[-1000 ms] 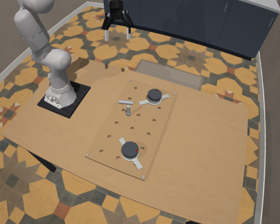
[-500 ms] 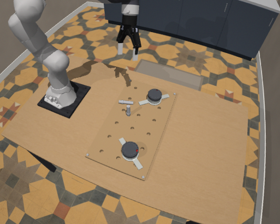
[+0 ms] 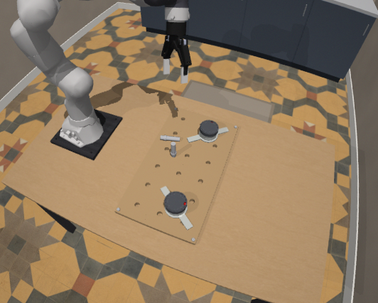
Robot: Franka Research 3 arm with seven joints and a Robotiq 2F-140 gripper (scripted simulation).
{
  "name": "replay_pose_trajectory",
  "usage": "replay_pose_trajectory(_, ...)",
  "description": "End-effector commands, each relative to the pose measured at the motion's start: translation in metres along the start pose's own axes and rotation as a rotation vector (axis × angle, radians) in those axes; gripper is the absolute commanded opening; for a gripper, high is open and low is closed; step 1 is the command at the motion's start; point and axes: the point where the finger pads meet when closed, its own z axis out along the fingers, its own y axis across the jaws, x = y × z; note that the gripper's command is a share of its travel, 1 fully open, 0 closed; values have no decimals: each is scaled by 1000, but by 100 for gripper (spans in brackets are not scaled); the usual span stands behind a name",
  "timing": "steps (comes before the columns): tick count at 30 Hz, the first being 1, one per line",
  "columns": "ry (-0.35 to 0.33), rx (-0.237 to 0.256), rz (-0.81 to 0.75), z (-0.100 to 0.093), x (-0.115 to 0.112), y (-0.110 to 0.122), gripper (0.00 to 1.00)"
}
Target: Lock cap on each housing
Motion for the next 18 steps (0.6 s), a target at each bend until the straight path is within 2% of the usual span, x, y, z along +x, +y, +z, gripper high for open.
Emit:
replay_pose_trajectory(1, 7, 2, 24, 0, 2, -1, 100)
replay_pose_trajectory(8, 7, 2, 24, 0, 2, -1, 100)
replay_pose_trajectory(9, 18, 59, 150, 23, -4, 25, 100)
replay_pose_trajectory(18, 18, 59, 150, 23, -4, 25, 100)
